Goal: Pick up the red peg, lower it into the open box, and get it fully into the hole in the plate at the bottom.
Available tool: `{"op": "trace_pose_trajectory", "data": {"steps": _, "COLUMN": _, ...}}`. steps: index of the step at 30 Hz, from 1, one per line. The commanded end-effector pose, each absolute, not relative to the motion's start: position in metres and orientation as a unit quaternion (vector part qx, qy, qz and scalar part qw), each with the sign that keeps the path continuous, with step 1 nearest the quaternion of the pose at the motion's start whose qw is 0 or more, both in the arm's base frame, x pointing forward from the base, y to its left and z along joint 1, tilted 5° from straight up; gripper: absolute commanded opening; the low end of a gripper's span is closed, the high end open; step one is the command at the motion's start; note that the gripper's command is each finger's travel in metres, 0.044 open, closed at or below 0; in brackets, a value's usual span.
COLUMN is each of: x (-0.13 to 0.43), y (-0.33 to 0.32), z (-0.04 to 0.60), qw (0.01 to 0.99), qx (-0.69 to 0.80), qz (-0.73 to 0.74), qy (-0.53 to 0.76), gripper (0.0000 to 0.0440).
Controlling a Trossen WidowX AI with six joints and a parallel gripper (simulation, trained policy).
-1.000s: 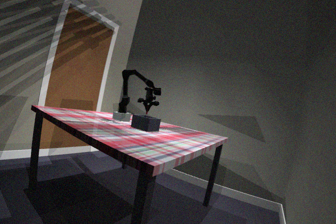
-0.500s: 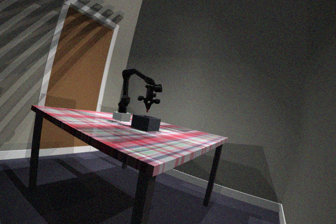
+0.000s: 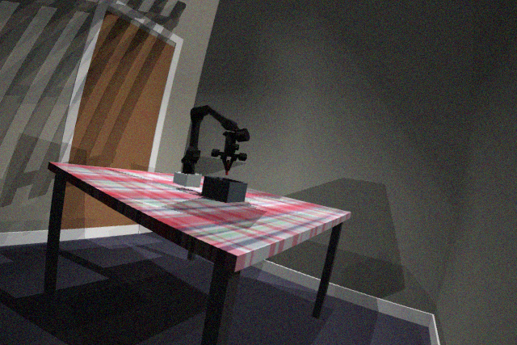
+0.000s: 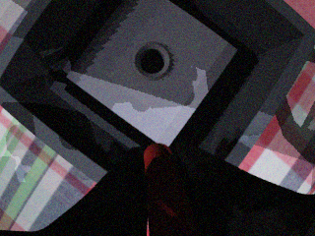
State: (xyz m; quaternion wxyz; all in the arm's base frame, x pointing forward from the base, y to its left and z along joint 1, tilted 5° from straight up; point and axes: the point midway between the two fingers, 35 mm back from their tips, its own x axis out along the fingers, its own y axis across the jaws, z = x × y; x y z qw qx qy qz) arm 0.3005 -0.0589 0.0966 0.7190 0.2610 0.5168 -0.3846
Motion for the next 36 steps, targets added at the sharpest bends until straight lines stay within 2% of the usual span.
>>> {"op": "trace_pose_trajectory", "data": {"steps": 1, "x": 0.31, "y": -0.071, "z": 0.095, "qw": 0.719, "qx": 0.271, "qz": -0.387, "qy": 0.51, "gripper": 0.0}}
{"op": "trace_pose_trajectory", "data": {"steps": 19, "x": 0.329, "y": -0.11, "z": 0.057, "qw": 0.695, "qx": 0.305, "qz": -0.399, "qy": 0.515, "gripper": 0.0005}}
{"op": "trace_pose_trajectory", "data": {"steps": 21, "x": 0.329, "y": -0.112, "z": 0.05, "qw": 0.692, "qx": 0.303, "qz": -0.399, "qy": 0.52, "gripper": 0.0033}}
{"op": "trace_pose_trajectory", "data": {"steps": 25, "x": 0.329, "y": -0.115, "z": 0.04, "qw": 0.687, "qx": 0.296, "qz": -0.396, "qy": 0.532, "gripper": 0.0124}}
{"op": "trace_pose_trajectory", "data": {"steps": 28, "x": 0.329, "y": -0.117, "z": 0.034, "qw": 0.683, "qx": 0.286, "qz": -0.394, "qy": 0.544, "gripper": 0.0146}}
{"op": "trace_pose_trajectory", "data": {"steps": 32, "x": 0.341, "y": -0.125, "z": 0.034, "qw": 0.689, "qx": 0.279, "qz": -0.393, "qy": 0.541, "gripper": 0.0249}}
{"op": "trace_pose_trajectory", "data": {"steps": 36, "x": 0.352, "y": -0.133, "z": 0.037, "qw": 0.696, "qx": 0.27, "qz": -0.391, "qy": 0.538, "gripper": 0.0328}}
